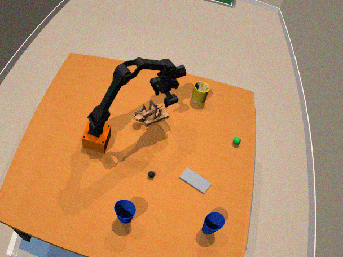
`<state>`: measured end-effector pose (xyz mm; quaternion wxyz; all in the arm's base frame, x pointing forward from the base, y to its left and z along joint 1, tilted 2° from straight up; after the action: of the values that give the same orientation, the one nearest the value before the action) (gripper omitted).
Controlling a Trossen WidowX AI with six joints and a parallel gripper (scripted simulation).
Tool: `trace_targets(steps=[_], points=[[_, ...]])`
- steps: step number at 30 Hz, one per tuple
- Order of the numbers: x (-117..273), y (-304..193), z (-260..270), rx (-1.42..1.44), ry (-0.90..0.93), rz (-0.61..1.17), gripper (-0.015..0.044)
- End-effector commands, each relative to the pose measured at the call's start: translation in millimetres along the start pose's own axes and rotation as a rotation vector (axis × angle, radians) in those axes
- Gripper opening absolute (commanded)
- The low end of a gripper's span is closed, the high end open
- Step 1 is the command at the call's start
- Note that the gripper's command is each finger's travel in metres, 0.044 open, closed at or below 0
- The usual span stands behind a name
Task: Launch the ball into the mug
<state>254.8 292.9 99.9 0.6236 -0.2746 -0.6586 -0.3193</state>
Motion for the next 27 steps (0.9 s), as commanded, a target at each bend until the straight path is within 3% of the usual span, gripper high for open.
trace_targets(steps=[1,27], points=[[-22.2,-3.8,-0.8,0.001,-0.004,0.019,0.0440],[-58.6,-3.7,-0.8,0.001,-0.004,0.019,0.0440]])
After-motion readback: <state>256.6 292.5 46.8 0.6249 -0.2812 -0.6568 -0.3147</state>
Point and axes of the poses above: the point midway between the two fingers, 35 mm back from their tips, its own x axis back along the fingers, its own z axis across the jaws, y = z × x, the point moved 2 cm from there along x, back along the fingers, and after that the axes turned 8 degrees about -x, right-handed, at the moved point
